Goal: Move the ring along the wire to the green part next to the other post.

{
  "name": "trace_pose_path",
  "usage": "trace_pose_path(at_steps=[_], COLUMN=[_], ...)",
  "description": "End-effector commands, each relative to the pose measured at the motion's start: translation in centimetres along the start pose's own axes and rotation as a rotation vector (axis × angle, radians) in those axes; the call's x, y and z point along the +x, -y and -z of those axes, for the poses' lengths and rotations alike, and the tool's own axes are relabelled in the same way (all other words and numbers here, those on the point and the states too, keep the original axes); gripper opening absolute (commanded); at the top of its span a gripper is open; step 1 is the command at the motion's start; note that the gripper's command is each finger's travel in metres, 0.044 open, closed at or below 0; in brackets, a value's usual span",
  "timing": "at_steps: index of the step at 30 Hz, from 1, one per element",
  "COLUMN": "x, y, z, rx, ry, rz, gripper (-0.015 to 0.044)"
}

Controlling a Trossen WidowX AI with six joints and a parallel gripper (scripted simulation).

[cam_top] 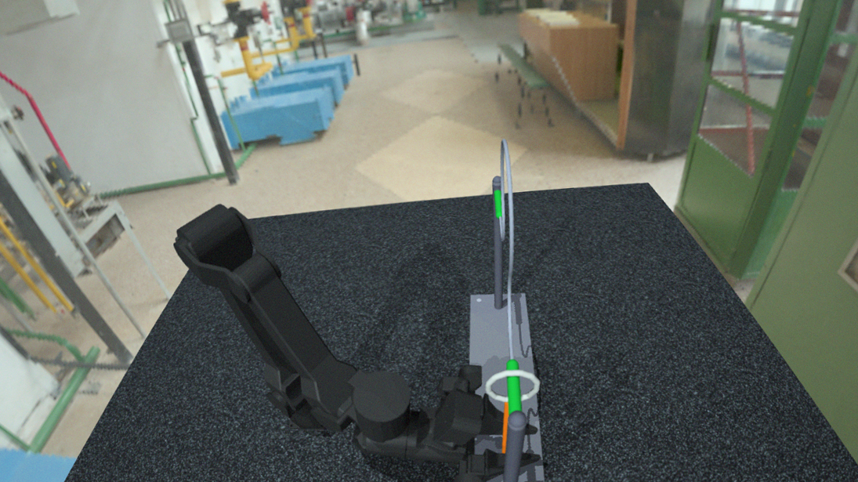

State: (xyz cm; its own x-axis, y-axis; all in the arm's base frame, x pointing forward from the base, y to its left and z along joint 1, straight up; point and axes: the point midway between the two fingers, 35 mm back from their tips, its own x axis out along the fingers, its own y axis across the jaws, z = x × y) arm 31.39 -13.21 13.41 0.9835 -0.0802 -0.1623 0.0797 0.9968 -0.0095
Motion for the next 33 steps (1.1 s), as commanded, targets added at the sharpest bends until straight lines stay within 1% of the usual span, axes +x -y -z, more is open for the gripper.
trace_pose_path(at_steps=[1,6,8,14,15,33], x=[0.1,0.0,0.0,0.0,0.0,-0.2], y=[0.1,0.0,0.0,0.0,0.0,0.1], z=[-0.1,0.0,0.0,0.0,0.0,-1.5], rx=[0.002,0.0,0.0,0.0,0.0,-0.005], ry=[0.003,0.0,0.0,0.0,0.0,0.0], rz=[0.006,0.0,0.0,0.0,0.0,0.0], gripper=[0.016,0.0029,0.0015,-0.0142,-0.015,-0.015])
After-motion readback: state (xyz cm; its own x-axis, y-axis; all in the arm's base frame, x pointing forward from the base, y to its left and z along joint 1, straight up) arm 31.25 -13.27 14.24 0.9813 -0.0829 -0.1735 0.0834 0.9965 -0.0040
